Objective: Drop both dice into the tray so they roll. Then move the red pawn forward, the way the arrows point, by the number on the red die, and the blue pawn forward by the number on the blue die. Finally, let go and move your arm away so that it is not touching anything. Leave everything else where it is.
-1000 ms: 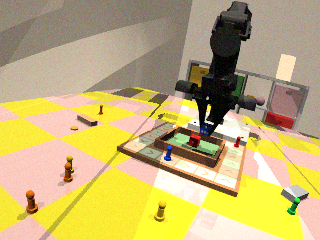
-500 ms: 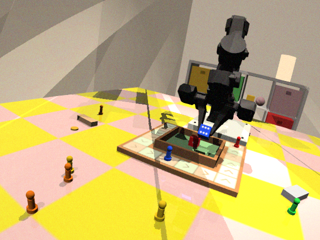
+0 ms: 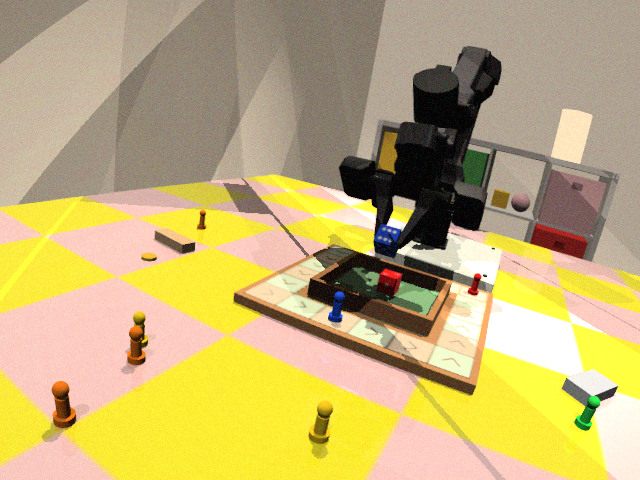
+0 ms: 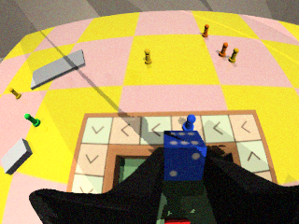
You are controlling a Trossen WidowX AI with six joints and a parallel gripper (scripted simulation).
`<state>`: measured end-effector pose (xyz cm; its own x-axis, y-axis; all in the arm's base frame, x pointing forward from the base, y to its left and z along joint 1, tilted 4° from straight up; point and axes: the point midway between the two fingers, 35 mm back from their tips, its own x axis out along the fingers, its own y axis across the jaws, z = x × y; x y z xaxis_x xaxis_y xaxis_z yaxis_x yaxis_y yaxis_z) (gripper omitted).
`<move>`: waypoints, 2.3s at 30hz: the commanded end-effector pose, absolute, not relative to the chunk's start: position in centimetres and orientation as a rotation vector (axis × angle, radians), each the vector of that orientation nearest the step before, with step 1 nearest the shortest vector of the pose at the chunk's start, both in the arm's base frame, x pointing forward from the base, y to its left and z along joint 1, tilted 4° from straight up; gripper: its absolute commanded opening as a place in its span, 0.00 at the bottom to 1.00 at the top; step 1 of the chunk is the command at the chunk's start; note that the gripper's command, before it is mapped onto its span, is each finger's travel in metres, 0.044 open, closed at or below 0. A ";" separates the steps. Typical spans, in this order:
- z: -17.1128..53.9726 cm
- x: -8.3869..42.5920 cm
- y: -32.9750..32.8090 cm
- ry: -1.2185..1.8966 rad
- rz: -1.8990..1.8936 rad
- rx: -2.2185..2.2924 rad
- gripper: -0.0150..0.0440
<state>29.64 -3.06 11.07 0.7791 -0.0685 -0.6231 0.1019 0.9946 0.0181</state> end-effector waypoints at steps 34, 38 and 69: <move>13.9 27.6 0.4 0.645 -0.084 0.048 0.25; 13.9 27.6 0.4 0.645 -0.084 0.048 0.34; 13.4 29.8 0.2 1.407 -0.070 0.084 1.00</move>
<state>29.40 0.22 14.30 0.2978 -0.0223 -0.9544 0.0960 0.9954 0.0067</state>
